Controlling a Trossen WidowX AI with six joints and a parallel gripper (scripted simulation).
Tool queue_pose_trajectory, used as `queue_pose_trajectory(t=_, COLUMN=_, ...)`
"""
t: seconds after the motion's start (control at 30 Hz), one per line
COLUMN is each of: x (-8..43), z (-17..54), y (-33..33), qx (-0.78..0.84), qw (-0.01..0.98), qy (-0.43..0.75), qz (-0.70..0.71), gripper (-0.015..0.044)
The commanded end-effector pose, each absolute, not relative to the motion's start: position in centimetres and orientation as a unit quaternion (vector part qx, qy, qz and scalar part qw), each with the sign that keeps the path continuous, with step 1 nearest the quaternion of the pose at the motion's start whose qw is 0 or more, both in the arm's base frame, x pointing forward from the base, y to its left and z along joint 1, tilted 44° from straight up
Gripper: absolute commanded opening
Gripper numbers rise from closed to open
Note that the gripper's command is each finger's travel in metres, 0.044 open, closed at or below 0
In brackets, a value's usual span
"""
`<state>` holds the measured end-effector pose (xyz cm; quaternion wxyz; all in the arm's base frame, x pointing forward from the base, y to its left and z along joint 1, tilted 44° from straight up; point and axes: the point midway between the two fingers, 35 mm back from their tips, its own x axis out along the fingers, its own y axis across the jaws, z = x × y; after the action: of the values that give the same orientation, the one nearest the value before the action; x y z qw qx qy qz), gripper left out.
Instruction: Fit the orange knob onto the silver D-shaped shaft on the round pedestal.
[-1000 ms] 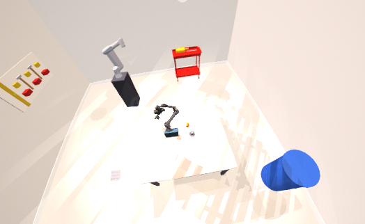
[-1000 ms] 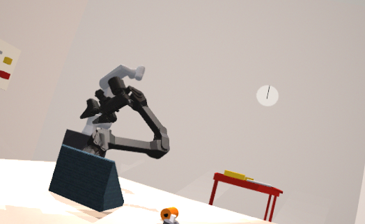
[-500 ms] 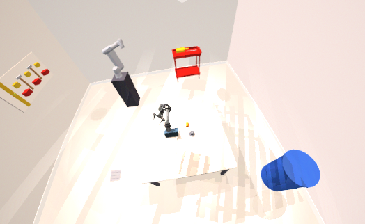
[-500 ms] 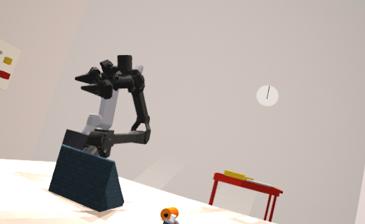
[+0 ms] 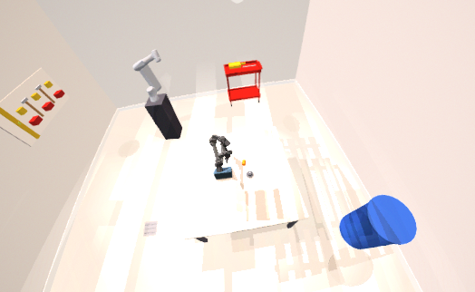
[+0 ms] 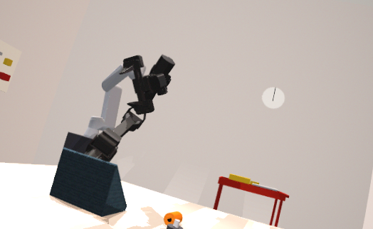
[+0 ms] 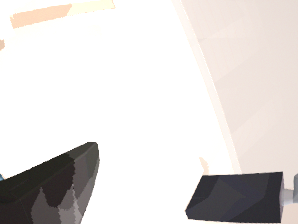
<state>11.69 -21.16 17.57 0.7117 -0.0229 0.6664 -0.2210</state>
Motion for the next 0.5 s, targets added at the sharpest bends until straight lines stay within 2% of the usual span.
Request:
queue_pose_trajectory(t=0.0, x=17.0, z=16.7, y=-18.8, qx=-0.091, qw=0.743, qy=0.656, qz=-0.095, gripper=0.044)
queue_pose_trajectory(t=0.27, x=26.3, z=14.5, y=-8.9, qx=-0.225, qw=0.744, qy=0.597, qz=0.198, gripper=0.044)
queue_pose_trajectory(t=0.47, x=29.8, z=12.9, y=1.2, qx=-0.302, qw=0.688, qy=0.521, qz=0.405, gripper=0.044)
